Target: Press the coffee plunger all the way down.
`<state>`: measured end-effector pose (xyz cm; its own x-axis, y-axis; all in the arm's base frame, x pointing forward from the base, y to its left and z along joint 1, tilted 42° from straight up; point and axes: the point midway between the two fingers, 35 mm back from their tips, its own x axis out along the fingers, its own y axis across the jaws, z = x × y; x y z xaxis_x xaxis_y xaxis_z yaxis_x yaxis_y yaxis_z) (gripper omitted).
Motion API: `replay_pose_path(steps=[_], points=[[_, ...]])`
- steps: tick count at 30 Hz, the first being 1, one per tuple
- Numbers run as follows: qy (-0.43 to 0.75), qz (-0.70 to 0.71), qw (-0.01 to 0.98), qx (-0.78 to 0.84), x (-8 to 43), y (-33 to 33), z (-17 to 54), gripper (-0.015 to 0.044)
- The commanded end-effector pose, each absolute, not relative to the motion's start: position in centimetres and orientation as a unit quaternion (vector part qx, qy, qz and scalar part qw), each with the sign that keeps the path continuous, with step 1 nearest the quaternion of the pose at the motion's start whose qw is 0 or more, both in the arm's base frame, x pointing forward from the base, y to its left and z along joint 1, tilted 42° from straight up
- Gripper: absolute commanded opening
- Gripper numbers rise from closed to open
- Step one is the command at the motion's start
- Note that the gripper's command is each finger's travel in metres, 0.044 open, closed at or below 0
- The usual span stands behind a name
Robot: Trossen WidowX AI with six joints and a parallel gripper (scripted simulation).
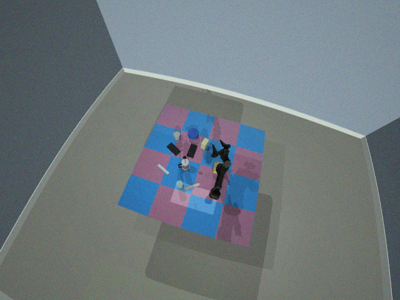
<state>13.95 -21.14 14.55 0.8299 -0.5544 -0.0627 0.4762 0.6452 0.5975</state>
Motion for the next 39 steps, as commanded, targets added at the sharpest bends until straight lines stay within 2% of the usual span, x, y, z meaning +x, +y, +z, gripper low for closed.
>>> replay_pose_path(steps=[1, 2, 9, 19, 27, 39], points=[[-0.060, -0.281, 0.906, 0.311, 14.1, -21.1, 14.6, 0.0426], [-0.053, -0.274, 0.908, 0.312, 14.5, -21.1, 14.6, 0.0440], [0.060, -0.129, 0.936, 0.323, 20.7, -19.6, 16.2, 0.0440], [0.200, 0.149, 0.921, 0.299, 29.0, -11.6, 20.4, 0.0440], [0.246, 0.283, 0.880, 0.291, 31.3, -6.4, 23.3, 0.0440], [0.248, 0.283, 0.880, 0.291, 30.4, -2.6, 18.8, 0.0440]])
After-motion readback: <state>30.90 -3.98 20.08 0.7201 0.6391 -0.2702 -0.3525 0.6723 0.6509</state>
